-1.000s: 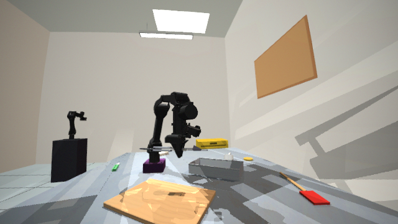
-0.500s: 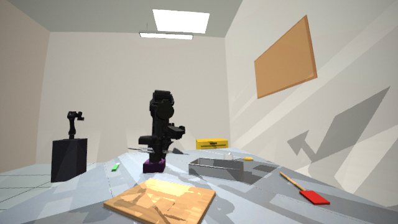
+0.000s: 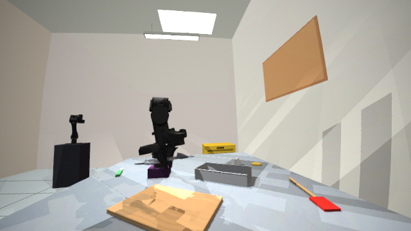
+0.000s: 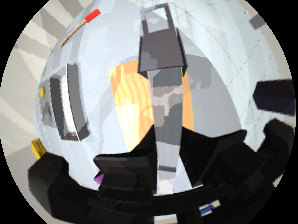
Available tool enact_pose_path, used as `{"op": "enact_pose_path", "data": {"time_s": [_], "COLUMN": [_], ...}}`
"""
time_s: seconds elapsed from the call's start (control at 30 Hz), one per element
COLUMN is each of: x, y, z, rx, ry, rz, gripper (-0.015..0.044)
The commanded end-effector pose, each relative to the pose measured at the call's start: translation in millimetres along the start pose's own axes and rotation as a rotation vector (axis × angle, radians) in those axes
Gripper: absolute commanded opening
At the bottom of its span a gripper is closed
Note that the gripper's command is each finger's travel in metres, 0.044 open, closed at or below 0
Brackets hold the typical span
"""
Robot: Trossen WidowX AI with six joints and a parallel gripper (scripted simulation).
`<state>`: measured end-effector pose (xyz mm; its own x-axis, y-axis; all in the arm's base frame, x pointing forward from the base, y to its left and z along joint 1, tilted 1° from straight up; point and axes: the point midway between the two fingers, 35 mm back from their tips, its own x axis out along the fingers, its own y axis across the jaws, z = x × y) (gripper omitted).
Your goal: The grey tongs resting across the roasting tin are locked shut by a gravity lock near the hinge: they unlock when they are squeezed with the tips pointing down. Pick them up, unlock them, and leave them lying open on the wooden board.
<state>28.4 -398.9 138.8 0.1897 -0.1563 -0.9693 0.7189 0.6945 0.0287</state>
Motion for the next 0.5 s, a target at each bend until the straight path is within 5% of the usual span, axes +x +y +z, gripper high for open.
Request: {"op": "enact_pose_path", "data": {"time_s": [0.0,0.47], "x": [-7.8,-19.0], "y": [-2.7,-10.7], "z": [4.1,5.5], "rx": [0.021,0.052], "ry": [-0.115,-0.447], "rz": [-0.003,0.013], "gripper": [-0.015,-0.015]}}
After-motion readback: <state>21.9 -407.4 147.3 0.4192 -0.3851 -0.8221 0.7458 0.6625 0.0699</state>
